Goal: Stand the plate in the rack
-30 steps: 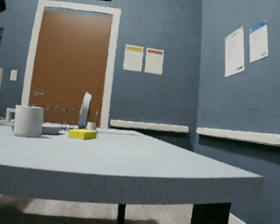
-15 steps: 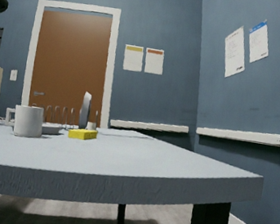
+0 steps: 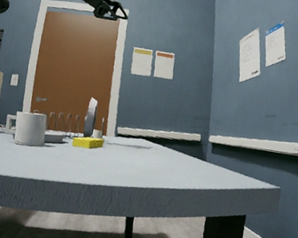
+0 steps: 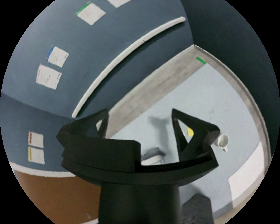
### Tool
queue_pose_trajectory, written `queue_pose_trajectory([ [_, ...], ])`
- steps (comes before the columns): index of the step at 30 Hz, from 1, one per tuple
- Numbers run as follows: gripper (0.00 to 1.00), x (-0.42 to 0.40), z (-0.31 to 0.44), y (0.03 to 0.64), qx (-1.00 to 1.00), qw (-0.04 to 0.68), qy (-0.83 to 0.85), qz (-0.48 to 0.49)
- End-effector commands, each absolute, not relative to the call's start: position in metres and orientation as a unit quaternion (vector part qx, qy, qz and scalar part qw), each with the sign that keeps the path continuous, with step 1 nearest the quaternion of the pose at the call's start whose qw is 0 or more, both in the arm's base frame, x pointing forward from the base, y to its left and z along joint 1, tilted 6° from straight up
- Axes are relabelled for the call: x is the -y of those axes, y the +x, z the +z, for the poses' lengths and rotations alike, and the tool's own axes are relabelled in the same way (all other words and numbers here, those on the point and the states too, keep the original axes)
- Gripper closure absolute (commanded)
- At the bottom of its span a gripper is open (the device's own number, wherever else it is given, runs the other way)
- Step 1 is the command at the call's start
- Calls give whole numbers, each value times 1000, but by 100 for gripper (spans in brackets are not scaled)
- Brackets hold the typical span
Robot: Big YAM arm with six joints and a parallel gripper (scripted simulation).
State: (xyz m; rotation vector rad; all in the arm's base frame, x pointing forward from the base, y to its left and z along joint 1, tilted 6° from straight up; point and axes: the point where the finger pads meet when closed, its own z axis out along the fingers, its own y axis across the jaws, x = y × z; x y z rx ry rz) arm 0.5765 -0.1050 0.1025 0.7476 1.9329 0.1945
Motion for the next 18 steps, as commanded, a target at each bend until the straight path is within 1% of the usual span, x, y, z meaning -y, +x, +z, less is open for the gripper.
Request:
queue_pose_trajectory([
  [1, 0, 130, 60, 579, -768, 506, 376, 114],
  [4, 0, 143, -10, 547, -750, 455, 463, 125],
  [5, 0, 148, -27, 542, -750, 455, 463, 125],
  [8, 0, 156, -86, 502, -724, 407, 541, 130],
  [9, 0, 159, -98, 496, -724, 407, 541, 130],
  [13, 0, 163, -169, 431, -681, 350, 629, 129],
  [14, 0, 163, -169, 431, -681, 350, 629, 129],
  [15, 0, 163, -183, 415, -670, 338, 649, 128],
  [17, 0, 163, -183, 415, -670, 338, 649, 128],
  [18, 0, 162, -196, 400, -659, 326, 667, 126],
])
